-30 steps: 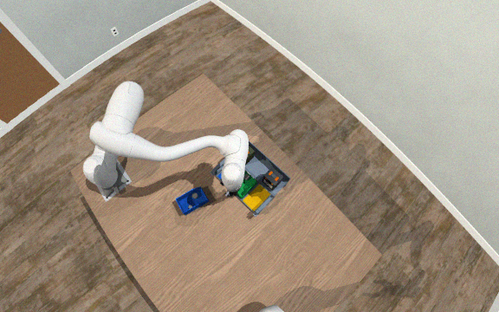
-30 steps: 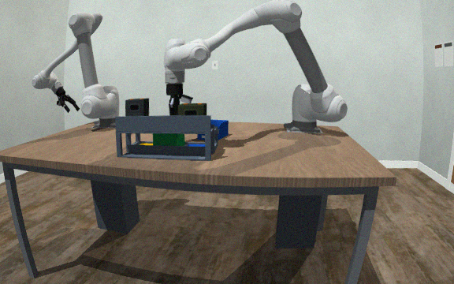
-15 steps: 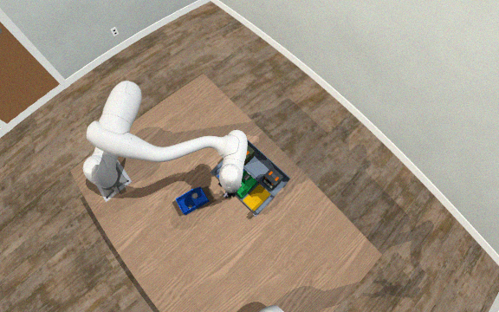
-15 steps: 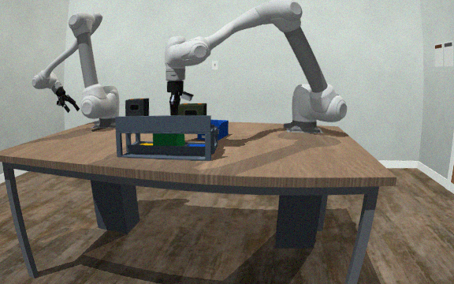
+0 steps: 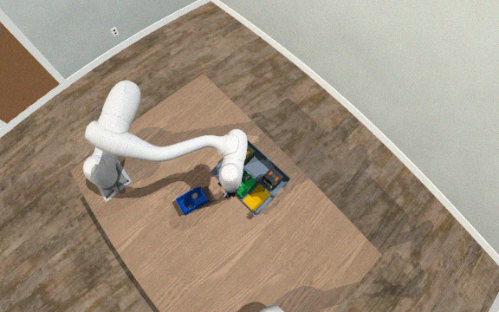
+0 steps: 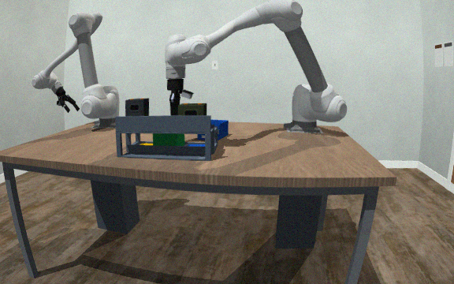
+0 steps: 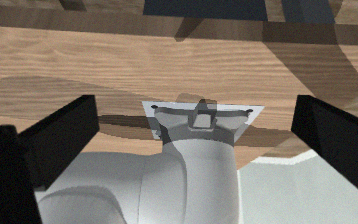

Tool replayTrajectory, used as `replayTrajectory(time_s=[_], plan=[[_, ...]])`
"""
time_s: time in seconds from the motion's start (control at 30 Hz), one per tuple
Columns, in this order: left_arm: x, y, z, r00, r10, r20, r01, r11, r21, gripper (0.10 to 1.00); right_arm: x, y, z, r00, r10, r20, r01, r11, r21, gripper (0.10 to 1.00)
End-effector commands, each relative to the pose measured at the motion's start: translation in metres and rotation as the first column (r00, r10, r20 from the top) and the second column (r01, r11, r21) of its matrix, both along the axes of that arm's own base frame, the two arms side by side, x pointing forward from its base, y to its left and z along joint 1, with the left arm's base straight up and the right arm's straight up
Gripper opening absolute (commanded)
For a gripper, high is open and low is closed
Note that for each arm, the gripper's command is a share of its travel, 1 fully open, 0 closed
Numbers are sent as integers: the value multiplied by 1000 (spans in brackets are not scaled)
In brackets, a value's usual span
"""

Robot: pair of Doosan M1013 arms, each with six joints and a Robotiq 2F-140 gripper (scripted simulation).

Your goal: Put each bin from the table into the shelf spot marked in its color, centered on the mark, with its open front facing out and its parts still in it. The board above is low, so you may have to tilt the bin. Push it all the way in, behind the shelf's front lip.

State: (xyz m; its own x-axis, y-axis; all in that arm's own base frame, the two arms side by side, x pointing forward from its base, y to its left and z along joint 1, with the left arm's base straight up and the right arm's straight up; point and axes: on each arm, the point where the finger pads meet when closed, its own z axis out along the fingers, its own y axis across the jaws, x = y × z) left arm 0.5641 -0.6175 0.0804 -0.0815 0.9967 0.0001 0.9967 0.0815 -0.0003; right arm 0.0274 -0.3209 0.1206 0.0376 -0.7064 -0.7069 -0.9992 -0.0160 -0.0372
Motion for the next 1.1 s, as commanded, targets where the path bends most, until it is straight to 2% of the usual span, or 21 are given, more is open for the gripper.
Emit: replayTrajectory(time_s=[0.0,0.53,1.07], plan=[[0,0,8,1000,0,1,0,1000,-1,99,0,0,0,1000,0,0,0,1000,-1,1000],[0,0,50,1000,0,2,0,1000,-1,99,0,0,0,1000,0,0,0,1000,-1,1000],[0,0,53,1000,0,2,0,1000,-1,99,0,0,0,1000,0,0,0,1000,-1,1000]])
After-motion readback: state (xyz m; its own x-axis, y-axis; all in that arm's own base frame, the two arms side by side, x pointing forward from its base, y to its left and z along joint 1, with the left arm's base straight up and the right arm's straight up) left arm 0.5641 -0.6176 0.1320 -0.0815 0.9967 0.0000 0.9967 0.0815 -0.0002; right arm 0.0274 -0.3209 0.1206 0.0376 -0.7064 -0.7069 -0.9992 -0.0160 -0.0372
